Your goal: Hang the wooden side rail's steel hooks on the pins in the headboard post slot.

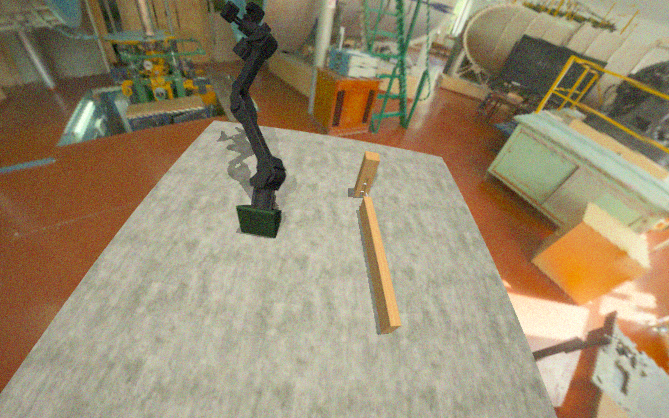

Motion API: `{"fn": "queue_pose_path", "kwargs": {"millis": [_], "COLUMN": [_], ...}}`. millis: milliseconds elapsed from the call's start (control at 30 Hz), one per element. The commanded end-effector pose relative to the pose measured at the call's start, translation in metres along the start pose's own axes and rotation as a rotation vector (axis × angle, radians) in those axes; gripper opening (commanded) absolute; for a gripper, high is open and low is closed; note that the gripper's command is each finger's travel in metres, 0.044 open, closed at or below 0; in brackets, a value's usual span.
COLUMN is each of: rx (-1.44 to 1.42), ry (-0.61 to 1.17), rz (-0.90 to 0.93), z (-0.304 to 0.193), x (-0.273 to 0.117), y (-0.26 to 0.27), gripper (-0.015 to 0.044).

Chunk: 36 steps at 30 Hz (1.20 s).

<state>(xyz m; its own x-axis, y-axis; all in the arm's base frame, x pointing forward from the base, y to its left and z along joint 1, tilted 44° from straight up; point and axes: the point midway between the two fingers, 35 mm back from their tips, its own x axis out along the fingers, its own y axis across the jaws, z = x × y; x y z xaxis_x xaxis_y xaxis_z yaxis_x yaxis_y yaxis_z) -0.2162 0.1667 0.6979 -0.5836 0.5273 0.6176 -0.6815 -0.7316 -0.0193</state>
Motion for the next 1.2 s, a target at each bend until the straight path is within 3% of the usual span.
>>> {"fn": "queue_pose_path", "kwargs": {"millis": [0,300,633,900,1167], "rx": [0.0,0.041,0.154,0.264,0.384], "ry": [-0.008,-0.386,-0.825,-1.138,-1.439], "rz": [-0.003,-0.168,-0.363,-0.492,-0.643], "z": [0.002,0.103,0.191,0.222,0.219], "x": [-0.001,-0.06,-0.176,-0.28,-0.393], "y": [-0.001,-0.036,-0.079,-0.107,-0.129], "gripper": [0.0426,0.044,0.044,0.044,0.044]}}
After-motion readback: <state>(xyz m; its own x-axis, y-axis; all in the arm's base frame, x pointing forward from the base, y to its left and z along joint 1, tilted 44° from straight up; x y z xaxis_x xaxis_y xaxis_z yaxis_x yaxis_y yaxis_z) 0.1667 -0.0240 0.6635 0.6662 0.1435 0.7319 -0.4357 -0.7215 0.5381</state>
